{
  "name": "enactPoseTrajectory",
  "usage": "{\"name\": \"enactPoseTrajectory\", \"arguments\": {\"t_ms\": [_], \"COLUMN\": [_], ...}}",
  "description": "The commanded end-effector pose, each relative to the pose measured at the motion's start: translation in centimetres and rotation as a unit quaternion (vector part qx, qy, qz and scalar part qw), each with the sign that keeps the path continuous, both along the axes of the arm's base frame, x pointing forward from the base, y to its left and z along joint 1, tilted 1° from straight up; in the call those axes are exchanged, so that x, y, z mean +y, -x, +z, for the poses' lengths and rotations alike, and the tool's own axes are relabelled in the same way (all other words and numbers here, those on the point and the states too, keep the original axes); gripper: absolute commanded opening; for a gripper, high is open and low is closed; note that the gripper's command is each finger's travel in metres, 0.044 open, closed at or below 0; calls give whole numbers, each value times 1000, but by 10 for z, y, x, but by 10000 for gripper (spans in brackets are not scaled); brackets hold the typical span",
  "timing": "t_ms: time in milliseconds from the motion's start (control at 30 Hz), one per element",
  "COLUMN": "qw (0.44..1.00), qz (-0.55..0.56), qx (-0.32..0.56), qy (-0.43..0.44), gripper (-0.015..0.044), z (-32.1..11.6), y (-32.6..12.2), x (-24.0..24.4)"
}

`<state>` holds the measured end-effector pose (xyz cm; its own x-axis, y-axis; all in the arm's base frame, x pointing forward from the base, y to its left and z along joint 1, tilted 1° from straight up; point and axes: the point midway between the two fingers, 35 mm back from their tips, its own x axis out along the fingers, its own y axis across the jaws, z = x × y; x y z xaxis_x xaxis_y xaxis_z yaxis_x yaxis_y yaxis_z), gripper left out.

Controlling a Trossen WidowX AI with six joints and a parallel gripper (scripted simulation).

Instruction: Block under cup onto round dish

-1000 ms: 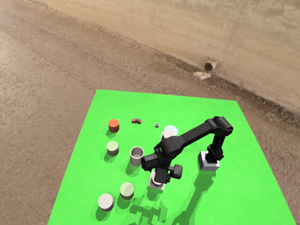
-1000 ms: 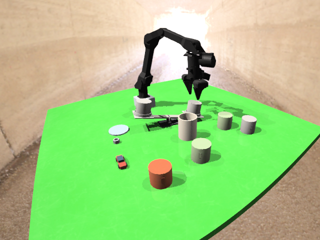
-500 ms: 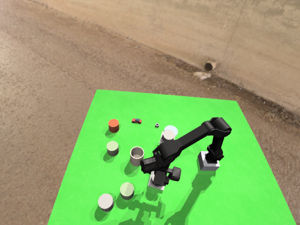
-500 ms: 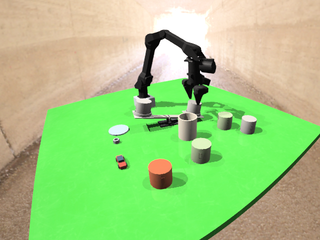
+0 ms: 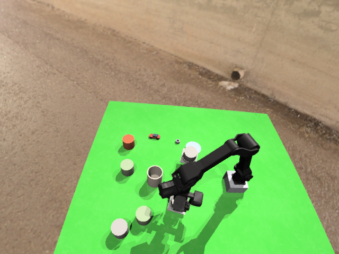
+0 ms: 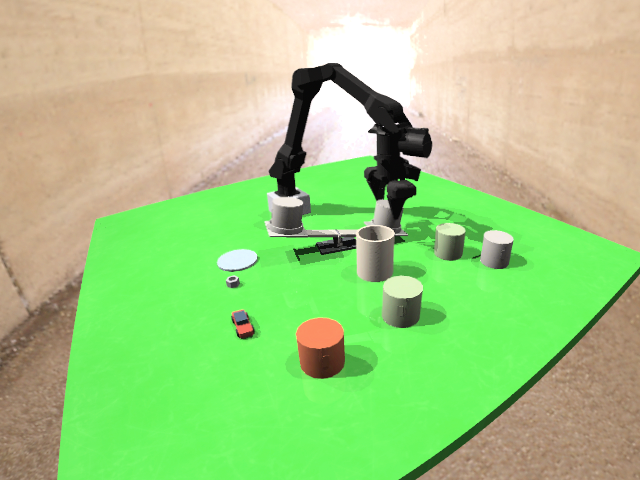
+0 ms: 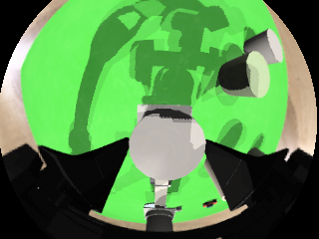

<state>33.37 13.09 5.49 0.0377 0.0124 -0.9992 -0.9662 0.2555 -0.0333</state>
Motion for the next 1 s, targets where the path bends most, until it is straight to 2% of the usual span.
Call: {"name": "enactPoseTrajectory", "arguments": {"t_ms": [0,400,500,767,967], "qw": [1000,1000,1000,1000,1000], "qz": [3,3,3,3,3], "qx": [-1,0,0,0,0], "qy": [-2,-2,-2,-2,-2], "gripper": [440,440,361,308,150], "z": [-6,-22,-22,-22,-19], "y": [0,1,1,1,0], "x": [1,0,0,0,1]}}
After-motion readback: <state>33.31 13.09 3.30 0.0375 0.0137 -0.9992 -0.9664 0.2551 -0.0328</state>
